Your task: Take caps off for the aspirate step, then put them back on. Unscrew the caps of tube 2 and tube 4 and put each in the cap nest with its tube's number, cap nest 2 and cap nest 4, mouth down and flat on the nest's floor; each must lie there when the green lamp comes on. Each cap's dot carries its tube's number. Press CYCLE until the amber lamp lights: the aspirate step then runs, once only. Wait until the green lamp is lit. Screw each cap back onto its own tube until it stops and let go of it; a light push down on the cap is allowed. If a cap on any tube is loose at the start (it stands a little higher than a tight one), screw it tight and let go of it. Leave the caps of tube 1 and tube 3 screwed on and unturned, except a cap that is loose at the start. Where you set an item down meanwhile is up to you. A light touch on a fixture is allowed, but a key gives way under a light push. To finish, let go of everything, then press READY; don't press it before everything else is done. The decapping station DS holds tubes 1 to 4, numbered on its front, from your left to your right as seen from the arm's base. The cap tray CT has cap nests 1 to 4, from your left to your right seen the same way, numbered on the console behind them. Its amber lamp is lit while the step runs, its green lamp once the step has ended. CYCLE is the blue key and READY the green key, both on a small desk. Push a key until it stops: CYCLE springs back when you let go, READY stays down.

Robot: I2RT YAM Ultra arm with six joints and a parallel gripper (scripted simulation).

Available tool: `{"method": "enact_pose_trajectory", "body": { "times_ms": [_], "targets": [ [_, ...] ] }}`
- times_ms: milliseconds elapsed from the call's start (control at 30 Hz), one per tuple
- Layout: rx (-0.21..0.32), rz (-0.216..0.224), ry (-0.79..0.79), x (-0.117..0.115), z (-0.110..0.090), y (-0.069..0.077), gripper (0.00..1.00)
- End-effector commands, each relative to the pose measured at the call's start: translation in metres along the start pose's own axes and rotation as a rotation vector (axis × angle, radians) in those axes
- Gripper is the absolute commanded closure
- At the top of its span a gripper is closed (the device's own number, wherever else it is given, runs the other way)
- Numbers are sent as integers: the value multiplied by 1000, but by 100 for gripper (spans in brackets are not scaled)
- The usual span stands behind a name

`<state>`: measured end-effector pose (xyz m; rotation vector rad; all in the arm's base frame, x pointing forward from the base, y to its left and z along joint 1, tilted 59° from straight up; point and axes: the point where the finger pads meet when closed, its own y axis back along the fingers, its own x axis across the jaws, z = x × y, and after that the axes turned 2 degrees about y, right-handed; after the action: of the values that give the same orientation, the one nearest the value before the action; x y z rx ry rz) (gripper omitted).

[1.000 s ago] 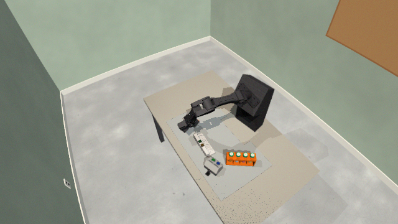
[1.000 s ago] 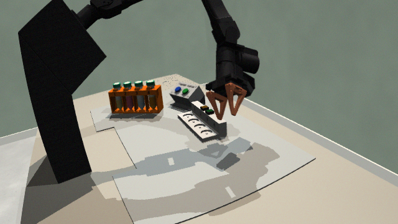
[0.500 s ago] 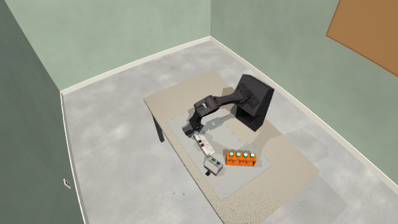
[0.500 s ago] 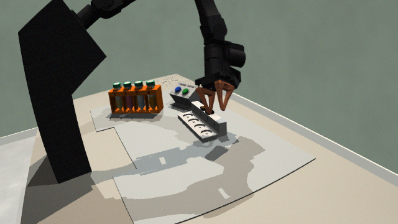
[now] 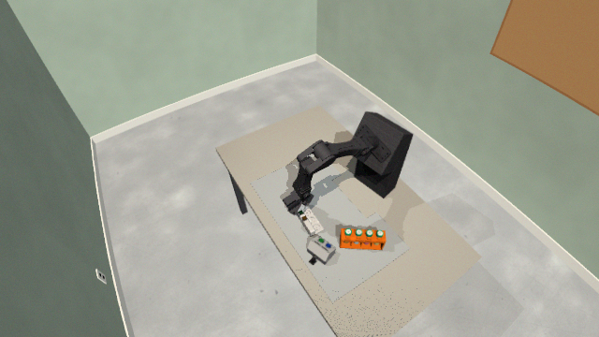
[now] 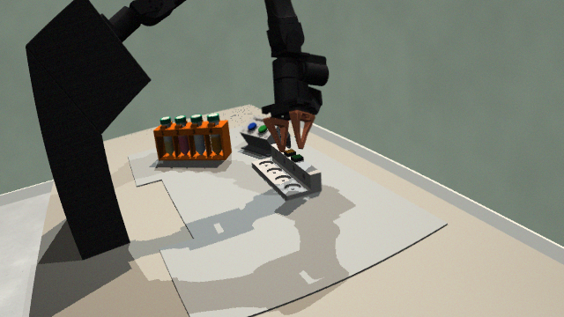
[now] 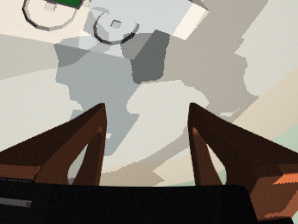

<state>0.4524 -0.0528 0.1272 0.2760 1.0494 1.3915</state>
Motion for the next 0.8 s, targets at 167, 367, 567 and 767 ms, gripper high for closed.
{"method": "enact_pose_trajectory", "body": {
  "times_ms": [167, 367, 567, 767],
  "targets": [
    [-73, 15, 27, 27, 13, 21, 51],
    [-115, 35, 51, 53, 18, 36, 51],
    [-185, 70, 89, 70, 19, 46, 51],
    [-239, 100, 116, 95, 20, 62, 51]
  ]
}}
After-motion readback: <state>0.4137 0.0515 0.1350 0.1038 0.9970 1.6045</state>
